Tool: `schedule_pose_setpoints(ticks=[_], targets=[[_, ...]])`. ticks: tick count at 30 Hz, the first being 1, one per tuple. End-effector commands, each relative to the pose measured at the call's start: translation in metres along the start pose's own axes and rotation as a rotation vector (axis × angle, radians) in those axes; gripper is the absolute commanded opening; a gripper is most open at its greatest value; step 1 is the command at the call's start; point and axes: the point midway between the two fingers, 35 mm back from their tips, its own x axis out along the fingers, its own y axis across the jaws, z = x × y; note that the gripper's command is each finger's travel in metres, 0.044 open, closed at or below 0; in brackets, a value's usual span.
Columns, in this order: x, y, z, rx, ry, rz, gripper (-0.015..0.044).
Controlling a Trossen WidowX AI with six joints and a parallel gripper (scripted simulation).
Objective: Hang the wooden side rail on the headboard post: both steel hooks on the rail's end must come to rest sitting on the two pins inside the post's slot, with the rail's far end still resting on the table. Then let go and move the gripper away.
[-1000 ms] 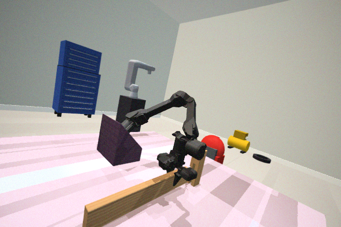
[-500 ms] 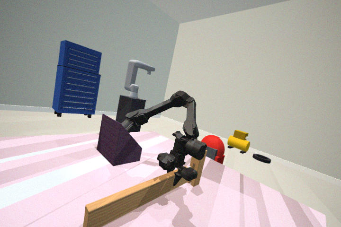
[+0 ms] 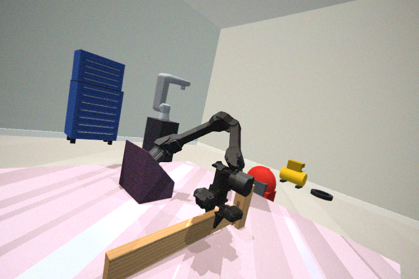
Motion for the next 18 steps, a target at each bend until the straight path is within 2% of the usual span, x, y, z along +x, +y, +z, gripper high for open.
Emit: schedule_pose_setpoints(ticks=[1, 18], targets=[[-0.0046, 0.0029, -0.0016, 0.003, 0.001, 0.014, 0.0000], [-0.0045, 0.0025, -0.0035, 0.003, 0.001, 0.014, 0.0000]])
